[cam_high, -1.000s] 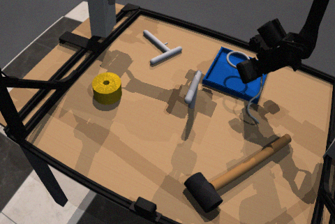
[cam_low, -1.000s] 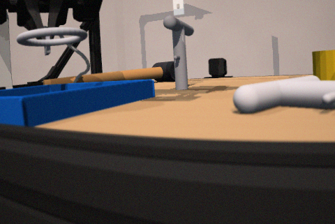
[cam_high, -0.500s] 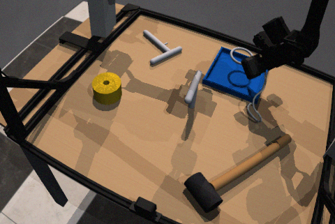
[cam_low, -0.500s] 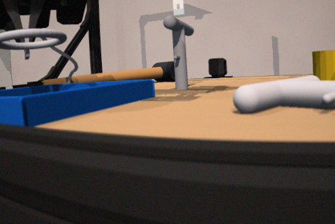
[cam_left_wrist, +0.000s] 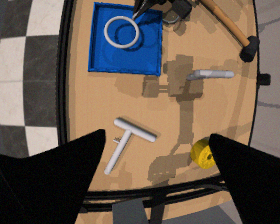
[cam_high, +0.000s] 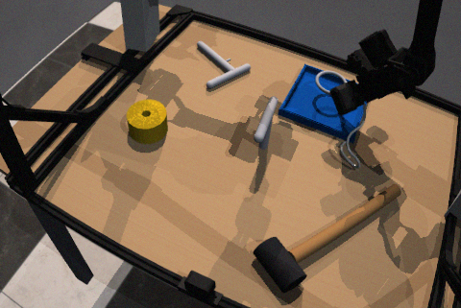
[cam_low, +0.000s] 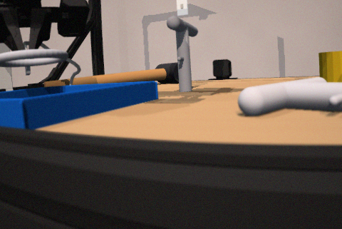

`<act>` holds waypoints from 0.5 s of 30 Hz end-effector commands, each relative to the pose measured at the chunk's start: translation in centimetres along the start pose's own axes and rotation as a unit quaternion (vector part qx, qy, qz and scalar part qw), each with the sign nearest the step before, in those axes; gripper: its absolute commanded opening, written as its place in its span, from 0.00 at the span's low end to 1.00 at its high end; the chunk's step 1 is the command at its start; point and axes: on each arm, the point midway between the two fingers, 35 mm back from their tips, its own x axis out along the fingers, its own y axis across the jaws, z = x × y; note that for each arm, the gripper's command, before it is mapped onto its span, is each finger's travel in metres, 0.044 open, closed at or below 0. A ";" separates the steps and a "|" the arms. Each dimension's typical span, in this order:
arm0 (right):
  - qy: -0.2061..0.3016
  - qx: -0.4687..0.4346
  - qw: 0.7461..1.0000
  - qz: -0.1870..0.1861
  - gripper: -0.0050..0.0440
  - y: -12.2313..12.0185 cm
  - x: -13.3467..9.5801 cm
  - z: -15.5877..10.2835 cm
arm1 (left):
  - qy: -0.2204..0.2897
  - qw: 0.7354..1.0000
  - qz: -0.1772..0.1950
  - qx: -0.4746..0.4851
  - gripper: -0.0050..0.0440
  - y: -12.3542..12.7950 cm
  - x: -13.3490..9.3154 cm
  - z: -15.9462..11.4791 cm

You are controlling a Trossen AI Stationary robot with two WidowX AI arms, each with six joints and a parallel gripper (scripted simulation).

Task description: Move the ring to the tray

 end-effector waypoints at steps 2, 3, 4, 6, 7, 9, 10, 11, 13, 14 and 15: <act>0.002 -0.002 1.000 0.000 0.10 0.0 0.7 -0.5 | 0.000 1.000 -0.001 -0.001 0.92 0.0 0.0 0.0; 0.002 -0.002 1.000 0.000 0.10 0.0 0.9 -0.6 | 0.000 1.000 -0.001 -0.001 0.92 0.0 0.0 0.0; 0.002 -0.002 1.000 0.000 0.10 0.0 1.0 -0.7 | 0.000 1.000 -0.001 -0.001 0.92 0.0 0.0 0.0; 0.002 -0.002 1.000 0.000 0.10 0.0 1.3 -0.9 | 0.000 1.000 -0.001 -0.001 0.92 0.0 0.0 0.0; 0.002 -0.002 1.000 0.000 0.10 0.0 1.4 -1.0 | 0.000 1.000 -0.001 -0.001 0.92 0.0 0.0 0.0; 0.002 -0.002 1.000 0.000 0.10 0.0 1.6 -1.2 | 0.000 1.000 -0.001 -0.001 0.92 0.0 0.0 0.0; 0.002 -0.002 1.000 0.000 0.10 0.0 1.8 -1.3 | 0.000 1.000 -0.001 -0.001 0.92 0.0 0.0 0.0; 0.002 -0.002 1.000 0.000 0.10 0.0 1.9 -1.5 | 0.000 1.000 -0.001 -0.001 0.92 0.0 0.0 0.0; 0.002 -0.002 1.000 0.000 0.10 0.0 2.1 -1.7 | 0.000 1.000 -0.001 -0.001 0.92 0.0 0.0 0.0; 0.002 -0.002 1.000 0.000 0.10 0.0 2.1 -1.7 | 0.000 1.000 -0.001 -0.001 0.92 0.0 0.0 0.0; 0.002 -0.002 1.000 0.000 0.10 0.0 2.1 -1.7 | 0.000 1.000 -0.001 -0.001 0.92 0.0 0.0 0.0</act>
